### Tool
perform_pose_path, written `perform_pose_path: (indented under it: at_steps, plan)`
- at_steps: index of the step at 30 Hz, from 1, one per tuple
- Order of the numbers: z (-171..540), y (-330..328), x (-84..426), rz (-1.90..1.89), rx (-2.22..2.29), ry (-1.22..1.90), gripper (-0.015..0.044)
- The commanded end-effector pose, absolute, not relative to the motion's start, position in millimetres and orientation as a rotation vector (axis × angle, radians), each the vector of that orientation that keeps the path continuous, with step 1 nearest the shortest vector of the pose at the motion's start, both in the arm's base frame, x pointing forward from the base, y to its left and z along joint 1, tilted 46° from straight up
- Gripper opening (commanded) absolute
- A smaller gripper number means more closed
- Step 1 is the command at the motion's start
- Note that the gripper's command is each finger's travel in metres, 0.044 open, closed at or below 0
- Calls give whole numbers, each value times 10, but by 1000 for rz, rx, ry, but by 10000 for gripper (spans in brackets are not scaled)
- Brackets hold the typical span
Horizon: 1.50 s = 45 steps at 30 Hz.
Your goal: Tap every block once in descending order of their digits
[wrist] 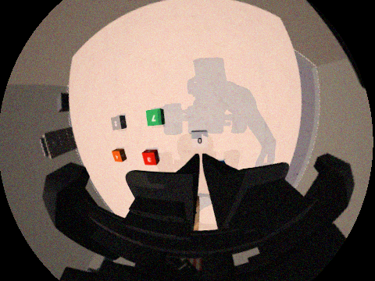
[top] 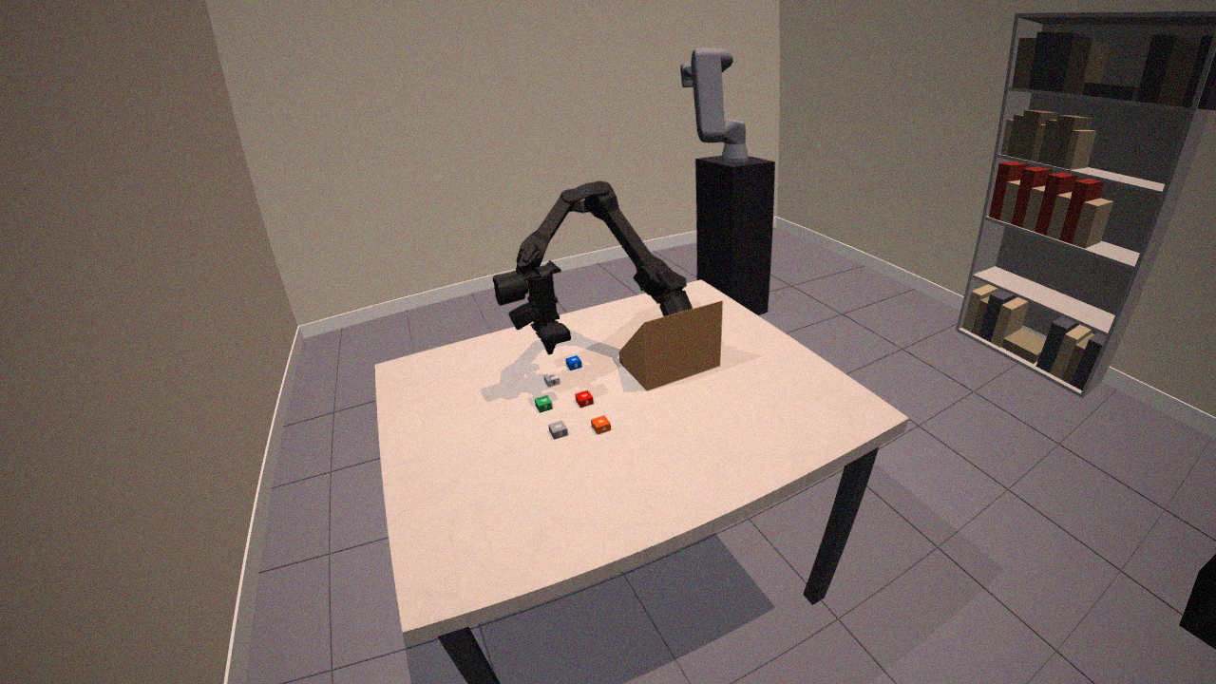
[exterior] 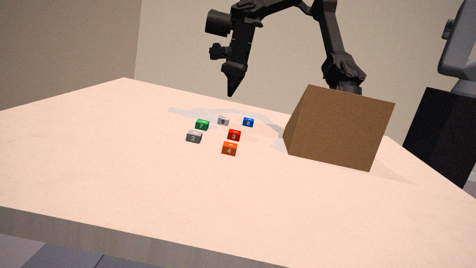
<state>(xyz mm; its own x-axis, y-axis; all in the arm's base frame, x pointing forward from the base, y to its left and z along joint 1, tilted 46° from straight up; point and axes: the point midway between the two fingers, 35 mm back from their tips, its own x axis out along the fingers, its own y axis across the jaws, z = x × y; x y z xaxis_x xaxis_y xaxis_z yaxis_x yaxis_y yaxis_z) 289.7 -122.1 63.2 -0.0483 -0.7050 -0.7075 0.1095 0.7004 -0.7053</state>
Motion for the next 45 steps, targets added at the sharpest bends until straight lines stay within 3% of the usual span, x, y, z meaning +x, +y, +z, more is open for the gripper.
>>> perform_pose_path:
  at_steps: [1, 31, 39, 45]
  plan:
    - [356, -1517, 2808, -717, -531, 1496, 20]
    - [147, -1732, 2787, -717, -532, 1496, 20]
    - [356, -1517, 2808, -717, -531, 1496, 20]
    - [59, -1022, 3028, -647, -484, 1490, 178]
